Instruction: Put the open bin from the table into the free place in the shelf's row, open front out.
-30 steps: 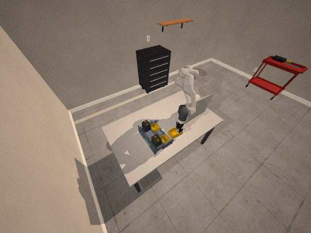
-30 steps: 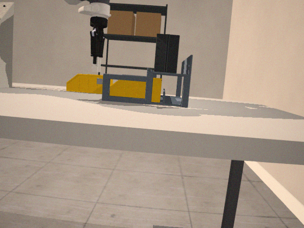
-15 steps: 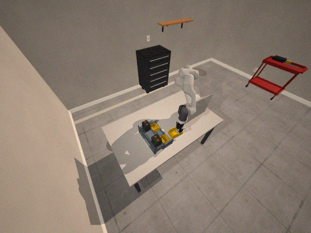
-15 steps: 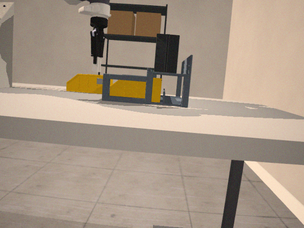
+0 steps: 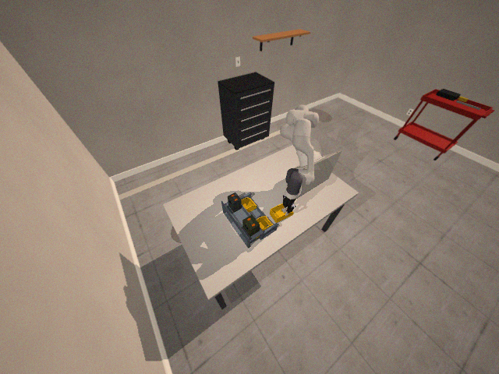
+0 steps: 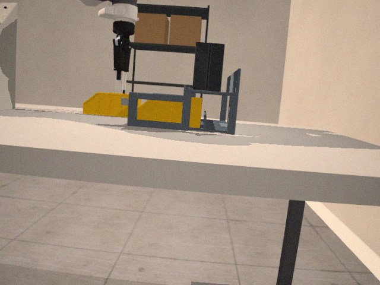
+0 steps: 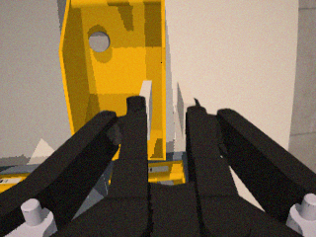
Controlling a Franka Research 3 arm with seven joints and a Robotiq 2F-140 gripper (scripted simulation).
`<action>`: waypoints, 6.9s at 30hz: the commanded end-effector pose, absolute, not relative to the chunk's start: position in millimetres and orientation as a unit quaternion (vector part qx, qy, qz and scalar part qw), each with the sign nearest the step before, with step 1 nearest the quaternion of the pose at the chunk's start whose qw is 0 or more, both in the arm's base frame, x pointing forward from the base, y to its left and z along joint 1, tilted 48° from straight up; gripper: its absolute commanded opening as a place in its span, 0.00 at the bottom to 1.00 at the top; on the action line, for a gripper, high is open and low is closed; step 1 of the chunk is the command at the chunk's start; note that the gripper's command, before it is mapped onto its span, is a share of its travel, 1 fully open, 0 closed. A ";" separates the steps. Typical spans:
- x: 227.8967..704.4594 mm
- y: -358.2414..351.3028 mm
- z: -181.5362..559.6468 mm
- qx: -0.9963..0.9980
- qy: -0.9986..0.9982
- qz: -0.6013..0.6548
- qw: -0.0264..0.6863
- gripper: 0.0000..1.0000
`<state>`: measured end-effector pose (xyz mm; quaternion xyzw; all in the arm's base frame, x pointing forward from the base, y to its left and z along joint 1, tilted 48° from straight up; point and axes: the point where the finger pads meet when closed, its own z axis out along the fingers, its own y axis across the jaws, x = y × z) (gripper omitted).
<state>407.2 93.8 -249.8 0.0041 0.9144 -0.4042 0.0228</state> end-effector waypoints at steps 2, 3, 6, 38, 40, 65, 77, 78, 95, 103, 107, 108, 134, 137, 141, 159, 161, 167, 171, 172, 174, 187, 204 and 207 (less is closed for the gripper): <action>406.3 94.5 -251.2 0.006 0.915 -0.403 0.022 0.15; 406.3 94.5 -251.2 0.006 0.915 -0.403 0.022 0.15; 406.3 94.5 -251.2 0.006 0.915 -0.403 0.022 0.15; 405.5 94.0 -250.7 0.006 0.915 -0.403 0.022 0.15; 405.5 94.0 -250.7 0.006 0.915 -0.403 0.022 0.15; 405.5 94.0 -250.7 0.006 0.915 -0.403 0.022 0.15; 405.0 93.7 -250.4 0.006 0.915 -0.403 0.022 0.15; 405.0 93.7 -250.4 0.006 0.915 -0.403 0.022 0.15; 404.9 93.6 -250.4 0.006 0.915 -0.403 0.022 0.15; 404.9 93.6 -250.4 0.006 0.915 -0.403 0.022 0.15; 404.9 93.6 -250.4 0.006 0.915 -0.403 0.022 0.15; 404.9 93.6 -250.4 0.006 0.915 -0.403 0.022 0.15; 405.0 91.7 -252.1 0.006 0.915 -0.403 0.022 0.15; 405.1 90.2 -253.5 0.006 0.915 -0.403 0.022 0.15; 405.2 87.5 -256.0 0.006 0.915 -0.403 0.022 0.15; 406.0 72.4 -269.7 0.006 0.915 -0.403 0.022 0.15; 406.1 70.6 -271.4 0.006 0.915 -0.403 0.022 0.15; 406.3 66.7 -275.0 0.006 0.915 -0.403 0.022 0.15; 406.3 64.8 -276.7 0.006 0.915 -0.403 0.022 0.15; 406.4 64.3 -277.2 0.006 0.915 -0.403 0.022 0.15; 406.4 63.4 -278.0 0.006 0.915 -0.403 0.022 0.15; 406.5 61.6 -279.6 0.006 0.915 -0.403 0.022 0.15; 406.5 61.6 -279.6 0.006 0.915 -0.403 0.022 0.15; 406.5 61.6 -279.6 0.006 0.915 -0.403 0.022 0.15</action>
